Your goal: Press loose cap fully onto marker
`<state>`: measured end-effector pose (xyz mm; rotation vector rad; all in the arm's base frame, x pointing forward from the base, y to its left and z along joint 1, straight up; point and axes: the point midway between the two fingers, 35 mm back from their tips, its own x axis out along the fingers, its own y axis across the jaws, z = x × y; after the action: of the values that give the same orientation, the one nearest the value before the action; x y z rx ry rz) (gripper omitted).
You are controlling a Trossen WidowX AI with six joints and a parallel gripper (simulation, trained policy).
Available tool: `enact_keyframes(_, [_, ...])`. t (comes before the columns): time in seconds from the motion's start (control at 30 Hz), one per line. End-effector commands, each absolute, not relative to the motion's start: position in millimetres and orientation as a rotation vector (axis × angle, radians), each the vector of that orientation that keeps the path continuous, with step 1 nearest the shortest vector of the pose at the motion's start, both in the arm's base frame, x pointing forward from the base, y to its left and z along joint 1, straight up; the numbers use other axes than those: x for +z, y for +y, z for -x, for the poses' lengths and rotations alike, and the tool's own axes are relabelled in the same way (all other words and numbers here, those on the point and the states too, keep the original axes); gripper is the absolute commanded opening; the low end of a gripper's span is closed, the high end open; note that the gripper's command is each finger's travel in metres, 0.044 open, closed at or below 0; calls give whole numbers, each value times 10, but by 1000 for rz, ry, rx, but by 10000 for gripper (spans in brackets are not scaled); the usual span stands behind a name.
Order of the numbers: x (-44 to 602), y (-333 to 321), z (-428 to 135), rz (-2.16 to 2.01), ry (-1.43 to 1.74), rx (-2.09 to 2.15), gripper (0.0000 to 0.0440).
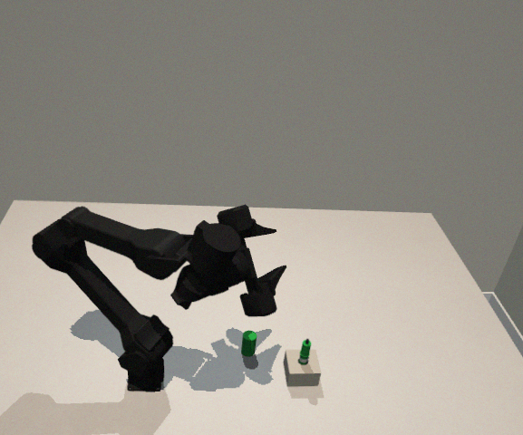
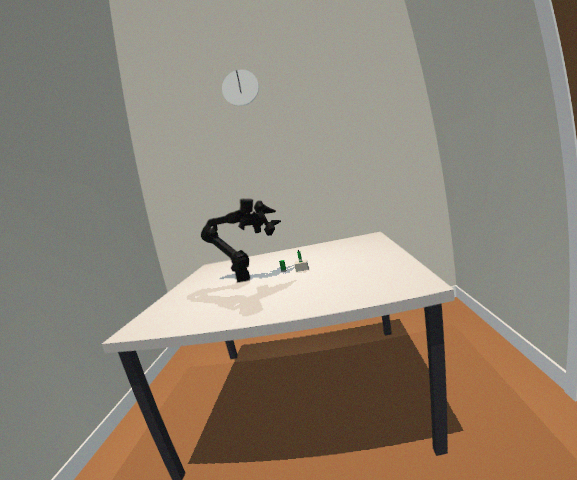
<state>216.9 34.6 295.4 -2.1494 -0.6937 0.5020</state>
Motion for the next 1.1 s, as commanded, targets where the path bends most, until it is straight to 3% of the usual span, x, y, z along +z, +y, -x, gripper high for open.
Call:
enact_keyframes(0.0, [2949,312,-2200,2151,-652,524,311])
enact_keyframes(1.07, [2738,184,-2277,2129,-419,743,311])
